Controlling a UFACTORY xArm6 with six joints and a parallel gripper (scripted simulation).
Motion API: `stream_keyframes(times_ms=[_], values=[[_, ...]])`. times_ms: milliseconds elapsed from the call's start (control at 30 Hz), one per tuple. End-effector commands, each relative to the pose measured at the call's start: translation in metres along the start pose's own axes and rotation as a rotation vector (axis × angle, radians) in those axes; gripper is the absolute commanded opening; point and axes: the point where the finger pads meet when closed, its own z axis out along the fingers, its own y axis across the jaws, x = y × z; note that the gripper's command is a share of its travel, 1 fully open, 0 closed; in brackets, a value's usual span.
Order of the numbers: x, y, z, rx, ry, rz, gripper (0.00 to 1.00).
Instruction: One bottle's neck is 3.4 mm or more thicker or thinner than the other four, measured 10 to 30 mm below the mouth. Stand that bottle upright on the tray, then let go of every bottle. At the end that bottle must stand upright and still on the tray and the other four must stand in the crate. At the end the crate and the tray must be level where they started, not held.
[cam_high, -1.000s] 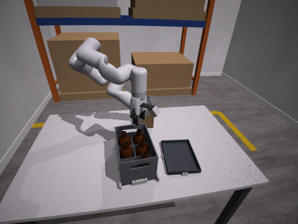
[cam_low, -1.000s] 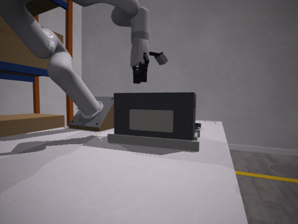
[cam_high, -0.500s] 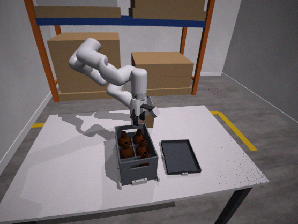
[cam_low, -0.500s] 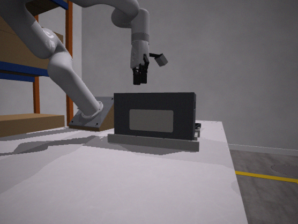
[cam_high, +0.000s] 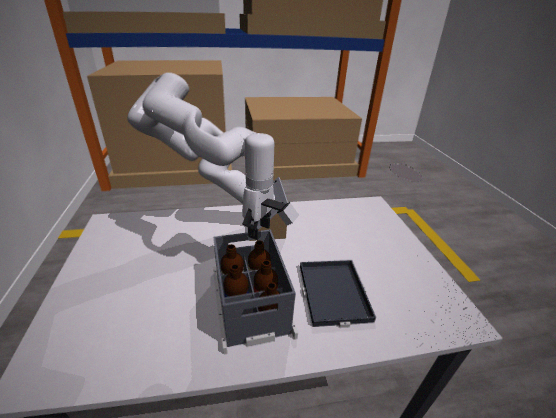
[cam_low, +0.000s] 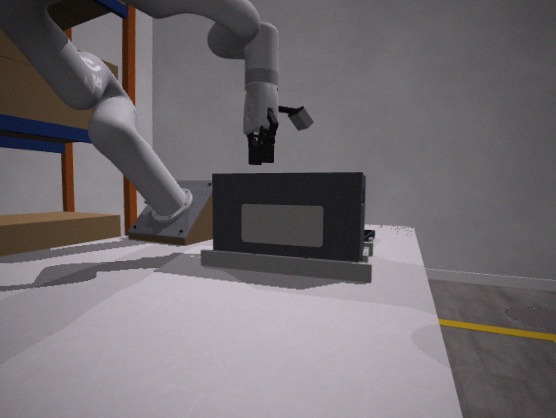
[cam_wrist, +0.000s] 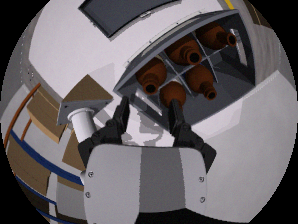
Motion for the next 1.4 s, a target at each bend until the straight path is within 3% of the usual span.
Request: stream_keyframes(times_ms=[0,600,1367], values=[[0.001,0.001,0.005,-0.001,0.003,0.001,0.65],[0.001,0.001,0.02,-0.001,0.003,0.001,0.65],[0.001,0.001,0.021,-0.001,0.003,0.001,0.65]])
